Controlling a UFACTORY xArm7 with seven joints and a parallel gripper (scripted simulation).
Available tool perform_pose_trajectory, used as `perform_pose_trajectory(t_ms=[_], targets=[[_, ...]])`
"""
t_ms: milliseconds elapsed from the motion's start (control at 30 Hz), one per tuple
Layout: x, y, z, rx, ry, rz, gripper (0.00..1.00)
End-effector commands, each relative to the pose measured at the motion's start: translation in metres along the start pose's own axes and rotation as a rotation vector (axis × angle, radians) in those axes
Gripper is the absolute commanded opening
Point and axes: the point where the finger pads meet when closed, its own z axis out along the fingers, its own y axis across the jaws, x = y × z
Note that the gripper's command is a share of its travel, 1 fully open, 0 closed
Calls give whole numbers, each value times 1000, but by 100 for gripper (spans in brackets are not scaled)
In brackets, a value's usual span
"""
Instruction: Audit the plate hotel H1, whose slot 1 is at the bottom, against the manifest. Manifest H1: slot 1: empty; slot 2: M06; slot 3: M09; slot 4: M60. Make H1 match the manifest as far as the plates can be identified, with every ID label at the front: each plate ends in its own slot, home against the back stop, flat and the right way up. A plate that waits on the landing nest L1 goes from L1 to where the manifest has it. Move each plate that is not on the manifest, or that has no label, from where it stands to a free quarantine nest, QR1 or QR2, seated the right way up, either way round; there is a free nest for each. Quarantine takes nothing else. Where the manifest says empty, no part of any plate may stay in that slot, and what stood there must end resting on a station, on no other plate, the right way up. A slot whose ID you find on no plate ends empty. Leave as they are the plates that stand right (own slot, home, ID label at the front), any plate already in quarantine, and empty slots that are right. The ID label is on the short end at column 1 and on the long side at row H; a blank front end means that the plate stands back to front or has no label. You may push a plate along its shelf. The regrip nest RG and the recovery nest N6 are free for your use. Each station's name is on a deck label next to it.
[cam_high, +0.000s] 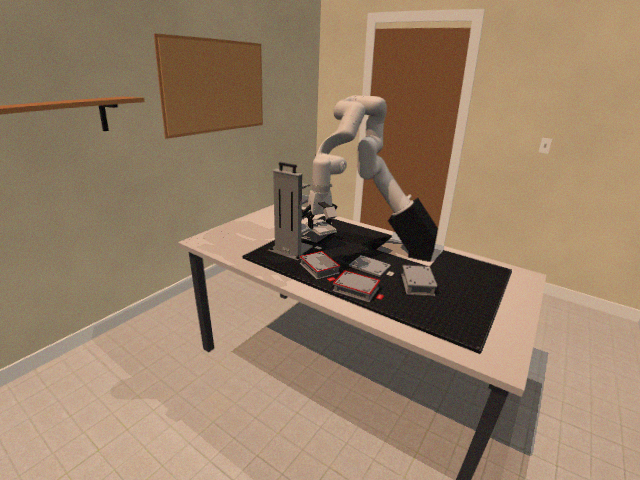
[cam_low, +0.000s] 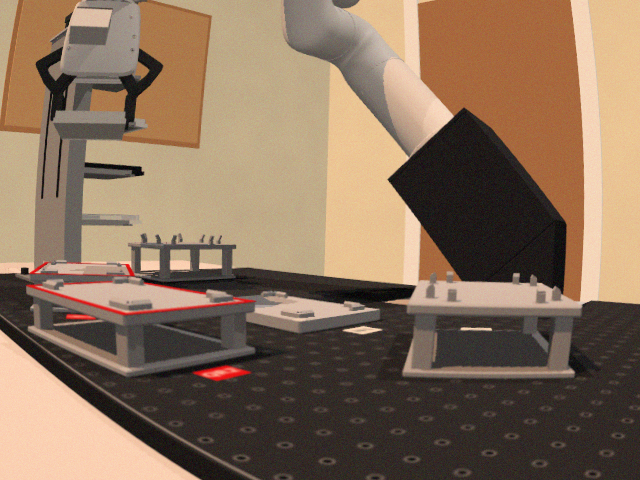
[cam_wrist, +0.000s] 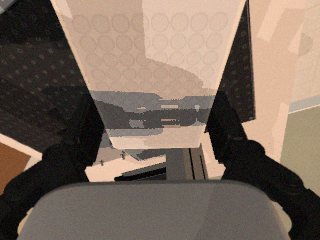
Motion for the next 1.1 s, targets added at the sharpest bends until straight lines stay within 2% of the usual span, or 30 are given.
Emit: perform_pose_trajectory(t_ms=[0,1067], targets=[[0,1,4,-2,1,0,0],[0,1,51,-2,1,0,0]])
